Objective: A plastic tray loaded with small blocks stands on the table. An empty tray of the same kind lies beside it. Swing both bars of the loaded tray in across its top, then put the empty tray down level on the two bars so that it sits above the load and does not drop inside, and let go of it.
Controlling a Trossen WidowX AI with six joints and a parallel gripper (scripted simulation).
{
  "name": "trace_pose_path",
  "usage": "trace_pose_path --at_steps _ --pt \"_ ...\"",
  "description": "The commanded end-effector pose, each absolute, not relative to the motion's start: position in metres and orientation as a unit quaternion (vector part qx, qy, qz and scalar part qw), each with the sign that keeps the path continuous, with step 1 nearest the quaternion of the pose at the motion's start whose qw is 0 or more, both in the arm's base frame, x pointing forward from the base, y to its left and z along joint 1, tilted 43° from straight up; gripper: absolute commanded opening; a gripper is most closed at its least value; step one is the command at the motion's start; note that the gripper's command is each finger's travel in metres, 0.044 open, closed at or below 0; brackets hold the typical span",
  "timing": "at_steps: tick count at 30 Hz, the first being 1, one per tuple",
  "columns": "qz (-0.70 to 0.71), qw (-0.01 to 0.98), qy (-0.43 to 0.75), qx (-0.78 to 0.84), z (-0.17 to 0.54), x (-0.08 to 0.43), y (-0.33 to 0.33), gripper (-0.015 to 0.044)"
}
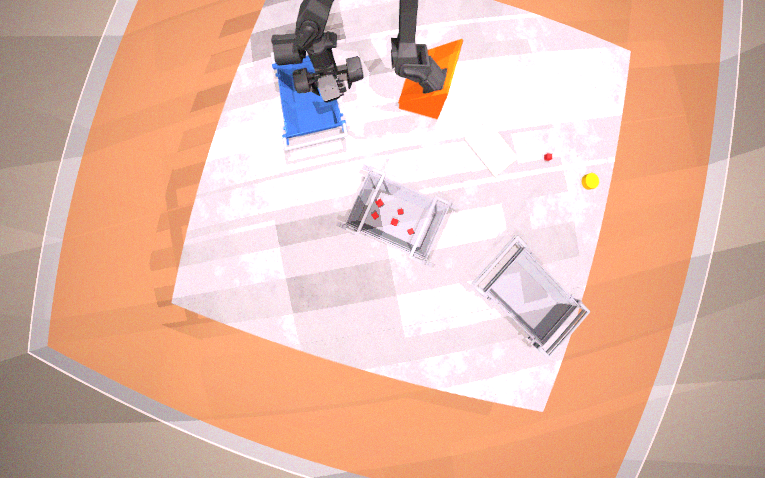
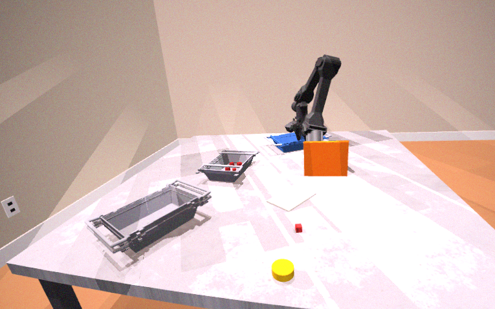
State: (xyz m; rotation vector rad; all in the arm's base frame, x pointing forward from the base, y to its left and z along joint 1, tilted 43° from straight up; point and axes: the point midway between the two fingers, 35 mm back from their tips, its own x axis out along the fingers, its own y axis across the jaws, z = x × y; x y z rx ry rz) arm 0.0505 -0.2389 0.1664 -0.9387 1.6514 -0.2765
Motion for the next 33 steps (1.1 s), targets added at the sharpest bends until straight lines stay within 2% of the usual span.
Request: trace_pose_path --at_steps 1,8,22,33 --pt "-0.115 0.573 0.705 -0.400 0.1511 0.0477 -0.2502 0.0440" --pt "-0.115 0.573 0.706 -0.401 0.1460 0.0463 -0.2539 0.0440" --pt "-0.115 0.573 0.706 -0.401 0.1460 0.0463 -0.2539 0.0235" --pt "-0.115 0.573 0.706 -0.401 0.1460 0.0463 -0.2539 0.0161"
